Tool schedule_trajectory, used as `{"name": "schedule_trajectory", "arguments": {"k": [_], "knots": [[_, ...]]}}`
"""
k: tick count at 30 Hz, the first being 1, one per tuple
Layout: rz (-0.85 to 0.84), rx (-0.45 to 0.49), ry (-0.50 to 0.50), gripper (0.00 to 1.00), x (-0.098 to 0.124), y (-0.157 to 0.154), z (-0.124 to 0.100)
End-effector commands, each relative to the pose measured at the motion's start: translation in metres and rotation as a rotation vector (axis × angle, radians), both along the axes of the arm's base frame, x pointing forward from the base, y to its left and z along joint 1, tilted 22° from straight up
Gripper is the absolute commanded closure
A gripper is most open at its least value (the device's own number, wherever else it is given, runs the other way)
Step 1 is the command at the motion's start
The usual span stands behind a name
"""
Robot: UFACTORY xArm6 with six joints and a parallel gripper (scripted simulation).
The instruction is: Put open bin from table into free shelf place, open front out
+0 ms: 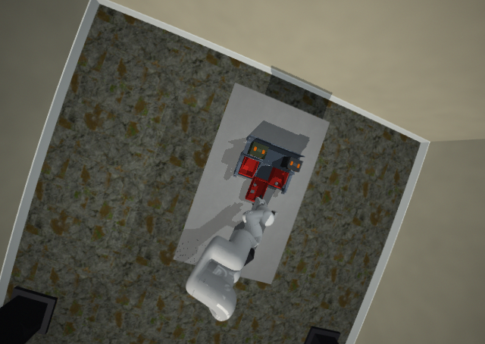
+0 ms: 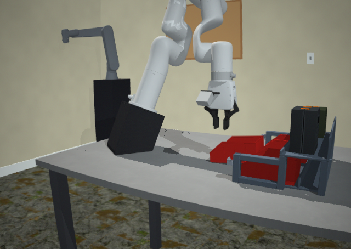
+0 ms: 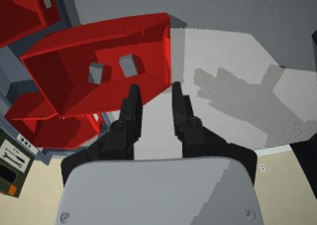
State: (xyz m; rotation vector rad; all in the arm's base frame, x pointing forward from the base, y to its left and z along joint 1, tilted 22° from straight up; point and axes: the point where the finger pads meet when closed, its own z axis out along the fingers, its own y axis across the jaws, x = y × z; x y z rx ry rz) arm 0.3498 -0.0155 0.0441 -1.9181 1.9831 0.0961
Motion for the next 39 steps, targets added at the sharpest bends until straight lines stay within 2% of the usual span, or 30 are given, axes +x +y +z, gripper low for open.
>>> {"name": "schedule_trajectory", "arguments": {"k": [1, 3, 8, 39], "knots": [[-0.001, 0.0, -0.005, 0.67, 0.0, 0.0, 0.001], [-0.001, 0.0, -0.005, 0.67, 0.0, 0.0, 0.001], [-0.001, 0.0, -0.004, 0.67, -0.031, 0.004, -0.013], [0.0, 0.0, -0.004, 0.67, -0.021, 0.003, -0.009]]}}
